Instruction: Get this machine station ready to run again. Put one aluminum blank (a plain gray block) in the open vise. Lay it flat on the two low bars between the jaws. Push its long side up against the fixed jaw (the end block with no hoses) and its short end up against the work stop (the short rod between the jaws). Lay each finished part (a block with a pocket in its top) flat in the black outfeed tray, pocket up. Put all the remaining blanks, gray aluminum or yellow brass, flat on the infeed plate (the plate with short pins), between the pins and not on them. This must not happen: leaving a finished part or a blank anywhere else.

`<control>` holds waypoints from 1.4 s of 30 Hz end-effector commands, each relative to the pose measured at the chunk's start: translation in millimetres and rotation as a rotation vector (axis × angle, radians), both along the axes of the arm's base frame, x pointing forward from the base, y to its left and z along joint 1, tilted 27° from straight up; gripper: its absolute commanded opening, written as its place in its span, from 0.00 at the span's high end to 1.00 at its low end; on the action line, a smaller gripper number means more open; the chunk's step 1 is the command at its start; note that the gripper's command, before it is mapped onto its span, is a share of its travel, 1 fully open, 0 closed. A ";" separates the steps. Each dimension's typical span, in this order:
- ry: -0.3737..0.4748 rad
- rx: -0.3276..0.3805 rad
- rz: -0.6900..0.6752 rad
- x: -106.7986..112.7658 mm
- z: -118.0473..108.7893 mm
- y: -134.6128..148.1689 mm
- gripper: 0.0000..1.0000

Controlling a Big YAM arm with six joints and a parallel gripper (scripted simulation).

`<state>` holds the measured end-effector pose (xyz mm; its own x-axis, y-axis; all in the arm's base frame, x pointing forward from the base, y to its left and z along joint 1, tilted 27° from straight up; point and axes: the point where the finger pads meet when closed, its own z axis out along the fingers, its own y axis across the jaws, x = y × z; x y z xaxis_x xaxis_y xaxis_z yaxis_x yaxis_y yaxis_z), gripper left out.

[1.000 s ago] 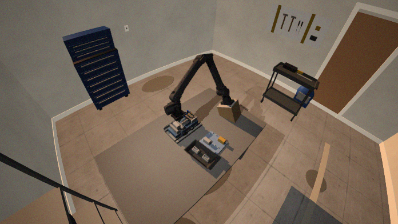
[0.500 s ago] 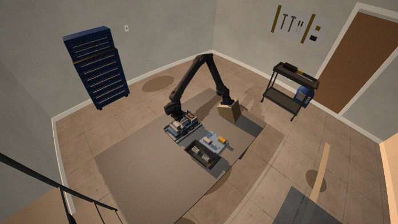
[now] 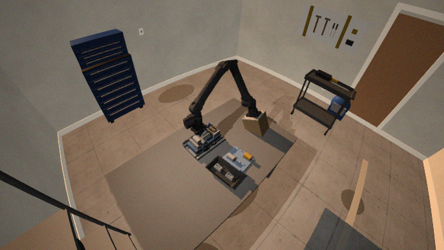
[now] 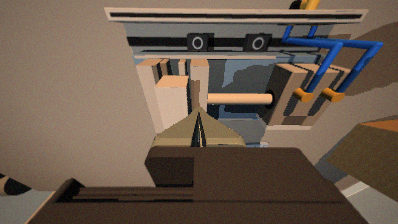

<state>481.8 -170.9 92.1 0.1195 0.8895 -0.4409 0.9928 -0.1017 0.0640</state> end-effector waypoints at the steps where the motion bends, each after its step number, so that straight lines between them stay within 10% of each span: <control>1: -0.016 -0.001 -0.012 5.7 1.4 -8.6 1.00; 42: -0.011 -0.001 -0.009 2.6 -12.1 -15.1 1.00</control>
